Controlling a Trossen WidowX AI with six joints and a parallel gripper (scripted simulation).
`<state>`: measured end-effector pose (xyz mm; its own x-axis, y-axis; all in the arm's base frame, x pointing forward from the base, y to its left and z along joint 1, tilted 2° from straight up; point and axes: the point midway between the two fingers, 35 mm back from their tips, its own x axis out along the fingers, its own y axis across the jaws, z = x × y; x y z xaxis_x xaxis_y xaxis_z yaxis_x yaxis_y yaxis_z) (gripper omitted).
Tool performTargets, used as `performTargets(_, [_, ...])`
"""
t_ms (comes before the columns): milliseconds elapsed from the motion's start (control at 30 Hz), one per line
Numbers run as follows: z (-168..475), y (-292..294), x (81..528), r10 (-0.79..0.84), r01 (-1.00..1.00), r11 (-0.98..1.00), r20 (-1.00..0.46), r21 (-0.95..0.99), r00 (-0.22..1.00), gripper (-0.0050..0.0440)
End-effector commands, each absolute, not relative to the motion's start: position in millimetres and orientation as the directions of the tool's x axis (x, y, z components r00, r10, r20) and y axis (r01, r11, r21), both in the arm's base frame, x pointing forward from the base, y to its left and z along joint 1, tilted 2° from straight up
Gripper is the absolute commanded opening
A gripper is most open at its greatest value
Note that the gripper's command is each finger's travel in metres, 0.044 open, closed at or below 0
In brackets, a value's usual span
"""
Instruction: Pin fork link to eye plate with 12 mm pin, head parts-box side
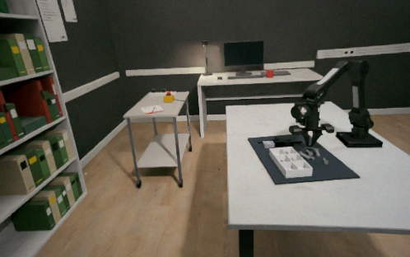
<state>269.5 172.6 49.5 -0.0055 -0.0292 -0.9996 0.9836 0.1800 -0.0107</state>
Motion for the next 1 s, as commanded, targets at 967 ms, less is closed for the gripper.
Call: performTargets(967, [17.1,170.6,270.8,-0.032,0.983,0.181,-0.999,-0.012,-0.006,0.009])
